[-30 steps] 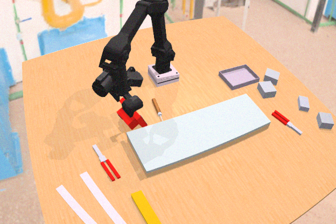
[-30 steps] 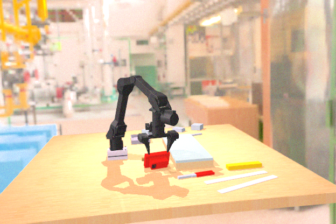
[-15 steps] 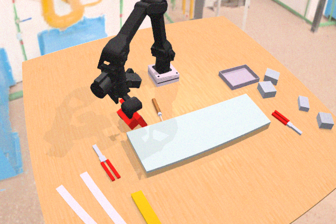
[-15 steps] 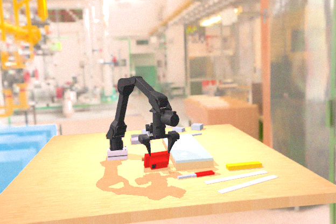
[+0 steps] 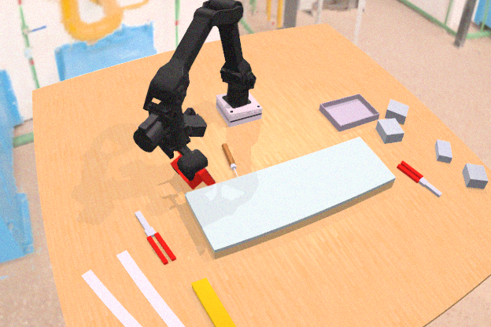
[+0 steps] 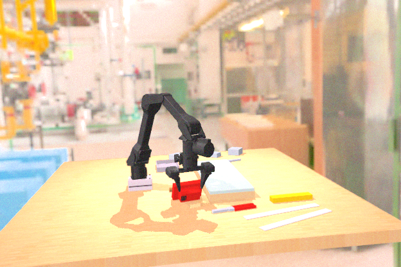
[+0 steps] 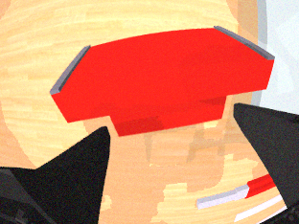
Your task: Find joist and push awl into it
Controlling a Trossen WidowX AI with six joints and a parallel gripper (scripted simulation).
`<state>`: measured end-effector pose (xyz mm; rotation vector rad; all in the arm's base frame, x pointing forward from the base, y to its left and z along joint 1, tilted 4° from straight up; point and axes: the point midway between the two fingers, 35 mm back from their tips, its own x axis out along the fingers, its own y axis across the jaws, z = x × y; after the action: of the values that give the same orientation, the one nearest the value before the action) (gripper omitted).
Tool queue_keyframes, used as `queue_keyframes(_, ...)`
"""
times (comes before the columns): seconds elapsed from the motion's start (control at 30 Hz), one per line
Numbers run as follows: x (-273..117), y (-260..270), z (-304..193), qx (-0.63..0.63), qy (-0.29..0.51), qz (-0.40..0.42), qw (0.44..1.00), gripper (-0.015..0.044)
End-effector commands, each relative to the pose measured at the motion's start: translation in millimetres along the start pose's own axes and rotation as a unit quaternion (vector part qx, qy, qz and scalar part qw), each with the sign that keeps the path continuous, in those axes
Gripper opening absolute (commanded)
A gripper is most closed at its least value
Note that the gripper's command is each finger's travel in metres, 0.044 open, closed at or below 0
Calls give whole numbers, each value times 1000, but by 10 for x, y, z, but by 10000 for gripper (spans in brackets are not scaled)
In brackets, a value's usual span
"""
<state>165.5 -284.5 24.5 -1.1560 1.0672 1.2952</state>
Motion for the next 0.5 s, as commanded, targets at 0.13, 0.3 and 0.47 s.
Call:
queue_keyframes(0.13,167,8,19,0,-7,0,1000,440)
queue_keyframes(0.3,222,10,18,0,-7,0,1000,440)
queue_keyframes(0.47,222,10,18,0,-7,0,1000,407)
